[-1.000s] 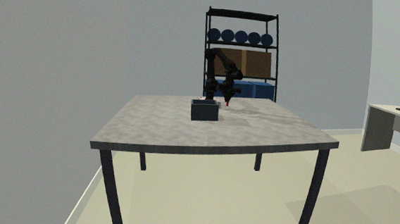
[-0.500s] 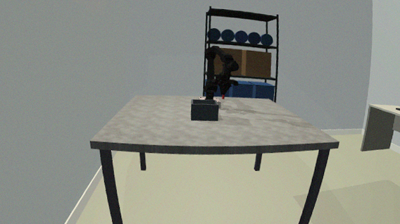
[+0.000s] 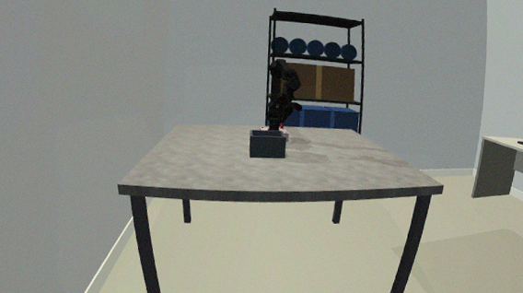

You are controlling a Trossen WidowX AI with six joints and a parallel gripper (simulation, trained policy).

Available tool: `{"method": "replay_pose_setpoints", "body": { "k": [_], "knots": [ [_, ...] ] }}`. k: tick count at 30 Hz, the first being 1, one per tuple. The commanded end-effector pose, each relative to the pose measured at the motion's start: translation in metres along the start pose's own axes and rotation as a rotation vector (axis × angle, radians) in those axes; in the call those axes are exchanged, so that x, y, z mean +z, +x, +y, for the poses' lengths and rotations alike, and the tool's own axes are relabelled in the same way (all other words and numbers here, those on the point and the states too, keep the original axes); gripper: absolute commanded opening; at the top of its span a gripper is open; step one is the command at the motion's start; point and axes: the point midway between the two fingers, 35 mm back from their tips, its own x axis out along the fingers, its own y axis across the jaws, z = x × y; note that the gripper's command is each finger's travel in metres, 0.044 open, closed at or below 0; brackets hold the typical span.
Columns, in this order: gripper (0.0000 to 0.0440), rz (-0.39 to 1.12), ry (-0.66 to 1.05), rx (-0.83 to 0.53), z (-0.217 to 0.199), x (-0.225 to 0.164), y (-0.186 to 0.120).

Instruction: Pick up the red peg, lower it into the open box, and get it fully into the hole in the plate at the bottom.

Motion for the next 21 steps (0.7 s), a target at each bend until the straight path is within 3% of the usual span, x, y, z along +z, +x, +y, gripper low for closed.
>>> {"method": "replay_pose_setpoints", "body": {
  "k": [1,21],
  "knots": [
    [0.0000,-0.014,0.016,-0.003,0.000,0.015,0.006],
    [0.0003,-0.002,0.105,-0.018,-0.006,0.068,0.051]
  ]
}}
